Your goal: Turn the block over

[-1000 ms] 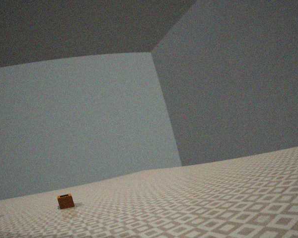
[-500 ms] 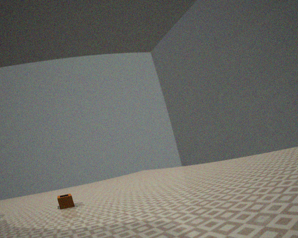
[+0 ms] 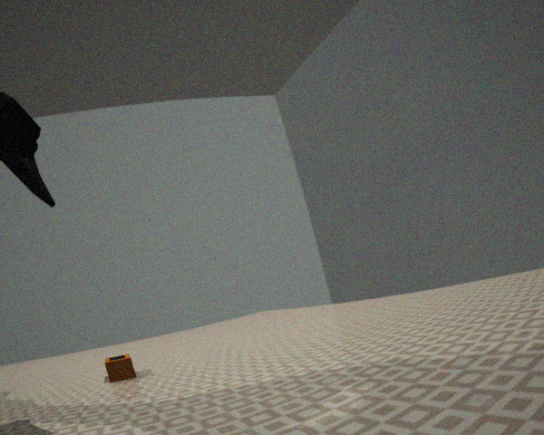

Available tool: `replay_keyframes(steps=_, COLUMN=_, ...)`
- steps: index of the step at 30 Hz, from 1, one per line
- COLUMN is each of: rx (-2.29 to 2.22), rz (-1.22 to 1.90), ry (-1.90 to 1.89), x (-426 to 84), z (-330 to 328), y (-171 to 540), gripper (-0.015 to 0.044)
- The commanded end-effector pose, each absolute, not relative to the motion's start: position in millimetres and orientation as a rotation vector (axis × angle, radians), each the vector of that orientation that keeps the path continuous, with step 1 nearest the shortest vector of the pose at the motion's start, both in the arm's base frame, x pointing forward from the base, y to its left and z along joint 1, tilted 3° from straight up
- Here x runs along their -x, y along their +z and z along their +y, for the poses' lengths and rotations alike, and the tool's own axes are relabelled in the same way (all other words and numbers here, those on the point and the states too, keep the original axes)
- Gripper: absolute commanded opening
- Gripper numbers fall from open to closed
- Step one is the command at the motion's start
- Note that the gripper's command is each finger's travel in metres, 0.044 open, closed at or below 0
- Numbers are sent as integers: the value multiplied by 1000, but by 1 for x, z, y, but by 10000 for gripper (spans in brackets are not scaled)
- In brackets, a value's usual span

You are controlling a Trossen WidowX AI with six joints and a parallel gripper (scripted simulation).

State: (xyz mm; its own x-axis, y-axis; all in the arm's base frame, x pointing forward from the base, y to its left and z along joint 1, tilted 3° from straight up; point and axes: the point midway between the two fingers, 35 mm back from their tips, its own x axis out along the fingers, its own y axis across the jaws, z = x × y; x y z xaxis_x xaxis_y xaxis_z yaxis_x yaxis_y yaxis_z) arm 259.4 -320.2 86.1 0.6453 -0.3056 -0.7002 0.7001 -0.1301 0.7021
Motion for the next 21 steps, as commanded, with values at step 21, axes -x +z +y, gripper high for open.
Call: replay_keyframes(steps=21, rx=14, rz=1594, ry=-5, x=-338, z=-23, y=37, gripper=440)
